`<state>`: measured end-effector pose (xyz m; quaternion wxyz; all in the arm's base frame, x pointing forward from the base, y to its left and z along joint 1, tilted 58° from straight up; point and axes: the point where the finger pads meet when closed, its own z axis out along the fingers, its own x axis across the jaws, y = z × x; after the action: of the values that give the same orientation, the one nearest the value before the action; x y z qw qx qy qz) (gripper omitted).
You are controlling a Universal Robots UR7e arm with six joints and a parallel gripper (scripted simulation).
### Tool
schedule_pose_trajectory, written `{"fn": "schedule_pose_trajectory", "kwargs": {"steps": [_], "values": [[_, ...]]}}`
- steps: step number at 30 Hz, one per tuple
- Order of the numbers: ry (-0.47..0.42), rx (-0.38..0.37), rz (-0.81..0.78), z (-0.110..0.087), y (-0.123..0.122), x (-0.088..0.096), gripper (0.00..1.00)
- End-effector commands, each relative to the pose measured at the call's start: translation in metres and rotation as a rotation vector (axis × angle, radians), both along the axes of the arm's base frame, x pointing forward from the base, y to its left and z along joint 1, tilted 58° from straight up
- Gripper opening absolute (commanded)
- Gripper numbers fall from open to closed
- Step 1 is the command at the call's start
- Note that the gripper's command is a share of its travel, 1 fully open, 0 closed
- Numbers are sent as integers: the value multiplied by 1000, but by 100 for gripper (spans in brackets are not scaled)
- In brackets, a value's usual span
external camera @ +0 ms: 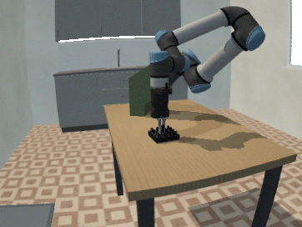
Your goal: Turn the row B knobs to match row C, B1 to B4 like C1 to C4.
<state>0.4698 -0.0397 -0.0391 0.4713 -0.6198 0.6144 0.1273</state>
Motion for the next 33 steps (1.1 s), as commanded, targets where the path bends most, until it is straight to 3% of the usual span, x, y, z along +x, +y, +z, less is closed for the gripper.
{"fn": "schedule_pose_trajectory", "kwargs": {"steps": [1, 33], "values": [[0, -1, -1, 0, -1, 0, 30], [-55, -32, 38, 0, -1, 0, 30]]}}
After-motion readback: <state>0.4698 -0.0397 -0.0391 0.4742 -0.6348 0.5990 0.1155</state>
